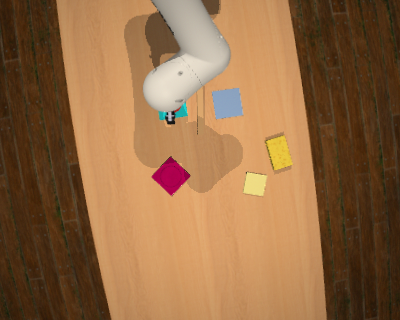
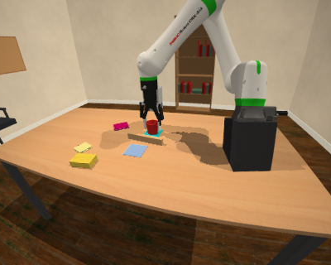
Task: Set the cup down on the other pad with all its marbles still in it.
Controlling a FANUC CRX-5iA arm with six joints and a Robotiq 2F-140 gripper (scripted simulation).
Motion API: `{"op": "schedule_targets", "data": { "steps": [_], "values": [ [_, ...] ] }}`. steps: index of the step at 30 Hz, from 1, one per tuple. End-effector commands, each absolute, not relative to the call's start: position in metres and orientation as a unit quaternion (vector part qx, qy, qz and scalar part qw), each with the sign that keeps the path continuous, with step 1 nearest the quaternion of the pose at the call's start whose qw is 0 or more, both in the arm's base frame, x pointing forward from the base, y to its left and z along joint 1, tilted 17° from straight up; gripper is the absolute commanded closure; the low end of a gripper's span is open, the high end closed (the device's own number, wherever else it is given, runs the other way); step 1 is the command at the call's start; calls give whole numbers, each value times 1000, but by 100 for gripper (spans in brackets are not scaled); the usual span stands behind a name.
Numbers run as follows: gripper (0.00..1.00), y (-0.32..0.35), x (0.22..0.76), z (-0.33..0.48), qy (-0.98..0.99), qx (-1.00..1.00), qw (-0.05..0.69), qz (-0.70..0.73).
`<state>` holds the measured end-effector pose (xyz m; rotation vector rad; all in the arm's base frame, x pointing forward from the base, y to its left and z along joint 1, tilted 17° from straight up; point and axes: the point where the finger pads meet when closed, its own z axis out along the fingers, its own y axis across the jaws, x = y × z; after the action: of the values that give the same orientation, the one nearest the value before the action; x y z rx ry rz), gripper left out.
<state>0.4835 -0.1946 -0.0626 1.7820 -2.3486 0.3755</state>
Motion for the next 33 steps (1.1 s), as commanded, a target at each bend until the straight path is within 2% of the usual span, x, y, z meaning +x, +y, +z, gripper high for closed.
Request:
{"op": "schedule_targets", "data": {
  "steps": [1,33],
  "values": [
    [41,-193,484,-57,-787,597,85,126],
    [41,-171,482,14,-787,597,85,126]
  ]
}}
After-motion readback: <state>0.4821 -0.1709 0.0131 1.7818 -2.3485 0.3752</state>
